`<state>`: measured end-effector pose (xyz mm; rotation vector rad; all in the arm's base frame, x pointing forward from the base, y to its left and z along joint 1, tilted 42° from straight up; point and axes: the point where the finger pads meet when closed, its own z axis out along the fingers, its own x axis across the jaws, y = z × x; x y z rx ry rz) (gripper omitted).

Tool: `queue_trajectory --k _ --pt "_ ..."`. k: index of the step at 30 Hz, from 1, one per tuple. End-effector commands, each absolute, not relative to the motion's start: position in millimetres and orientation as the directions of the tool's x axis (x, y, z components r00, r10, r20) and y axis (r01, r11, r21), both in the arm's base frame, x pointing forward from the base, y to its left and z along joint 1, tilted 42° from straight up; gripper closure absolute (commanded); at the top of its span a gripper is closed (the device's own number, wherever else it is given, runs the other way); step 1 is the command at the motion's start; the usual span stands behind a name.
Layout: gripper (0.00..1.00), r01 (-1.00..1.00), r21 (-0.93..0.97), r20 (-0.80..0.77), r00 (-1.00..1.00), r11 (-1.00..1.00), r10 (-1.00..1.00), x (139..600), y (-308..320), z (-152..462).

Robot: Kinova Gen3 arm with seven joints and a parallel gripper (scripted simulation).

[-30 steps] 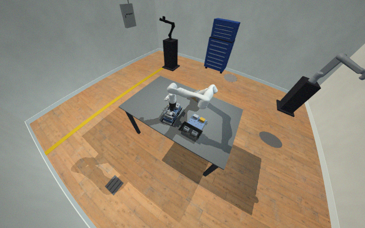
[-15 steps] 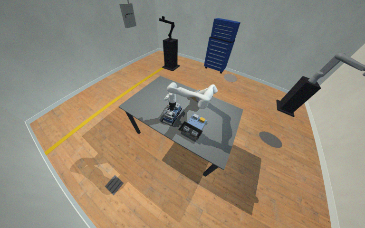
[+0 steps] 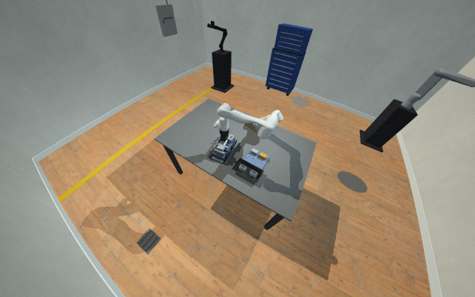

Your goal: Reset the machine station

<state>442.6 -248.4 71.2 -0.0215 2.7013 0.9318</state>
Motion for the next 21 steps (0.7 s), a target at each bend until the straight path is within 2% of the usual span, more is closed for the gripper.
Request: queue_trajectory --k 1,21 --pt "1.0 -0.098 0.602 -0.271 -0.959 0.793 0.087 439 -259 84" --pt "1.0 -0.098 0.602 -0.27 -0.959 0.792 0.086 432 -273 102"
